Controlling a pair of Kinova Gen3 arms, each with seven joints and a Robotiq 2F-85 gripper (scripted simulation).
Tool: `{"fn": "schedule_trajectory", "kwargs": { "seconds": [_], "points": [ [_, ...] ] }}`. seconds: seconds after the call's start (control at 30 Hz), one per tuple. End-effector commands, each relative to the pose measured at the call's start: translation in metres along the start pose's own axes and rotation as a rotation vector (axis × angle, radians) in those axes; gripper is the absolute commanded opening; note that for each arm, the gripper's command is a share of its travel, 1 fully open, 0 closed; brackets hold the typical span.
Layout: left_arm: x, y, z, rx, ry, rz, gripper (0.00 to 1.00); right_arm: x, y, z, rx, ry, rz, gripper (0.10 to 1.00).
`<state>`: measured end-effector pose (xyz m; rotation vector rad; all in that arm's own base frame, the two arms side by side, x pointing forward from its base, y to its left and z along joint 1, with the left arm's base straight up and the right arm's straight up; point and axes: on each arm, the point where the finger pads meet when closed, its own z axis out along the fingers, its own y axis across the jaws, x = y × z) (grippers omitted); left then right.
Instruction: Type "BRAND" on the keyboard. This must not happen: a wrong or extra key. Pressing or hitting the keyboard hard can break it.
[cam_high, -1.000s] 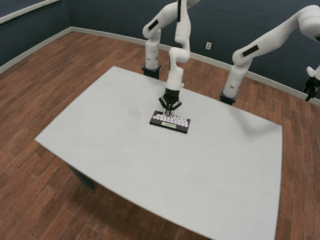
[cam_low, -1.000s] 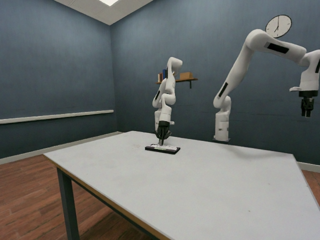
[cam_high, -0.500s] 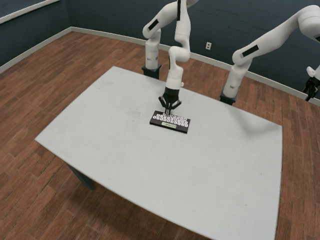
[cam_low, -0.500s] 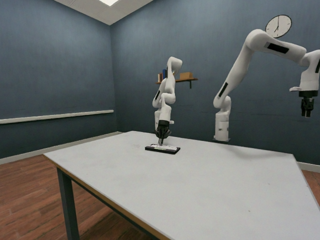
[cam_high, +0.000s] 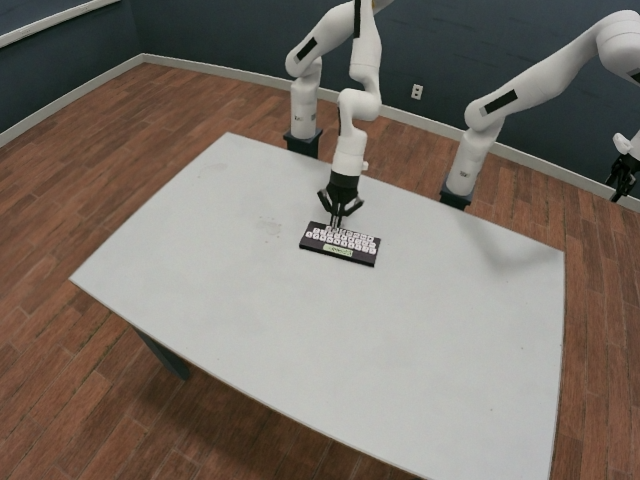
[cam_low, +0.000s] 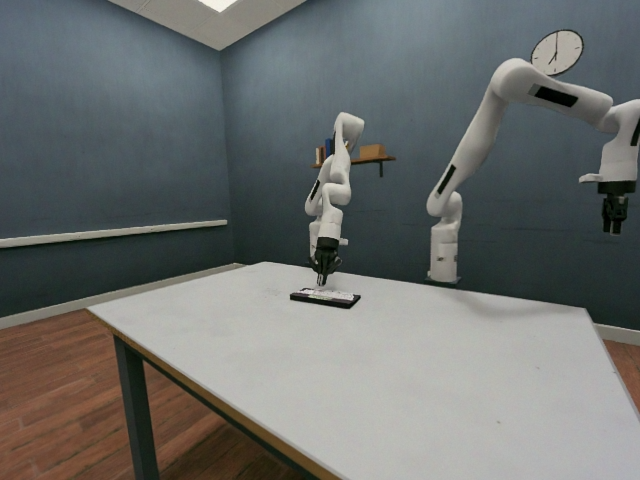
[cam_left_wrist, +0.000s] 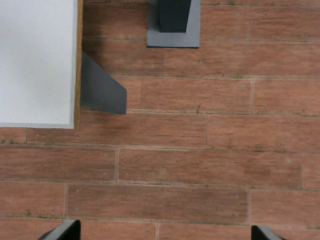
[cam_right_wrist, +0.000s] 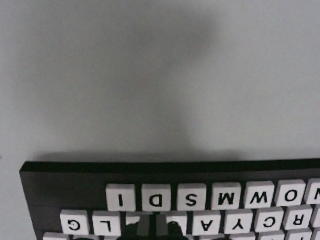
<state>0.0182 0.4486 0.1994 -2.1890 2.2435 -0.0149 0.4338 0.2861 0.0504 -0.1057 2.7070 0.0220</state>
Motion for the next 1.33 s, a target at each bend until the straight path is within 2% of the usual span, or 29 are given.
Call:
{"fn": "schedule_trajectory", "kwargs": {
  "seconds": [0.0,0.4,1.3],
  "points": [
    [-0.001,0.005,-0.001,-0.012,-0.002,0.005,1.0,-0.005,0.003,-0.007,-0.004,-0.005,-0.011,0.099],
    [-0.001,0.005,-0.001,-0.012,-0.002,0.005,1.0,-0.01,0.002,-0.018,-0.004,-0.005,-0.012,0.099],
    [-0.001,0.005,-0.001,-0.012,-0.002,0.005,1.0,-0.01,0.002,-0.018,-0.004,-0.006,-0.012,0.099]
  ]
}}
